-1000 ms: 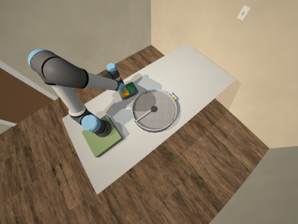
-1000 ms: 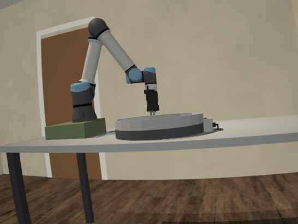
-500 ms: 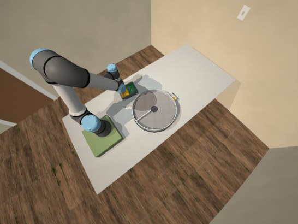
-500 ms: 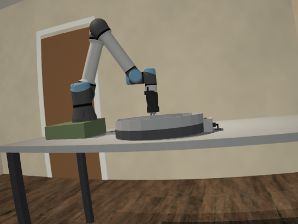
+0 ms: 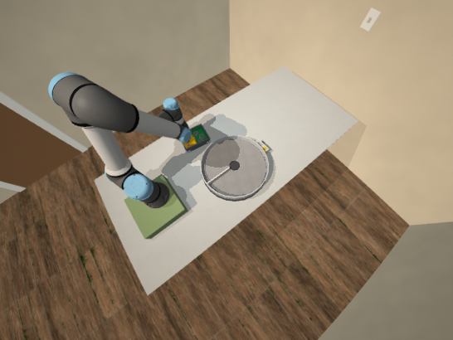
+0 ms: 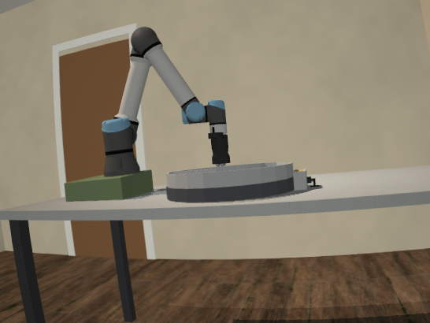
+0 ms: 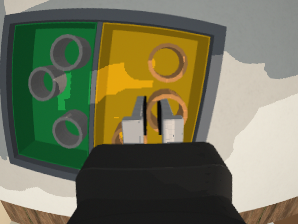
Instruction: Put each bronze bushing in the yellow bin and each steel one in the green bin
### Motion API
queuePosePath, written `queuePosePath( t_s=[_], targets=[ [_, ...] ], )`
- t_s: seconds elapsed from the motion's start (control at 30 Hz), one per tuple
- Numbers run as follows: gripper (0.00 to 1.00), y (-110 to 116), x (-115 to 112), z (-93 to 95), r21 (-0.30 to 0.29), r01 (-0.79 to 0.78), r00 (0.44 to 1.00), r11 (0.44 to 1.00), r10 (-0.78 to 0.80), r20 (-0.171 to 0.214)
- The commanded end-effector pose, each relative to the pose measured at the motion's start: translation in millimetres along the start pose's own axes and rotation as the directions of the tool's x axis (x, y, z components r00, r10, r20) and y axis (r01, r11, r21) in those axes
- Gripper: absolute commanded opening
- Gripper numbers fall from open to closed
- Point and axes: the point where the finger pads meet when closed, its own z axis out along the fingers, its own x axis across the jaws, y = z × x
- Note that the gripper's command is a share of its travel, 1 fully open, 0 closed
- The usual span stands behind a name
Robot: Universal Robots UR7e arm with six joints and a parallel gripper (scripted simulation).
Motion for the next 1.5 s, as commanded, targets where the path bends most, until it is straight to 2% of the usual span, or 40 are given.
queuePosePath(
  t_s=[0.0, 0.53, 1.17, 1.2, 1.47],
  targets=[
    [0.00, 0, 0, 0.0, -0.001, 0.000, 1.000, 1.000, 0.000, 0.001],
    [0.00, 0, 0, 12.0, -0.001, 0.000, 1.000, 1.000, 0.000, 0.001],
    [0.00, 0, 0, 12.0, -0.001, 0.000, 1.000, 1.000, 0.000, 0.001],
    [0.42, 0, 0, 11.9, -0.001, 0.000, 1.000, 1.000, 0.000, 0.001],
    [0.42, 0, 0, 11.9, -0.001, 0.000, 1.000, 1.000, 0.000, 0.001]
  ],
)
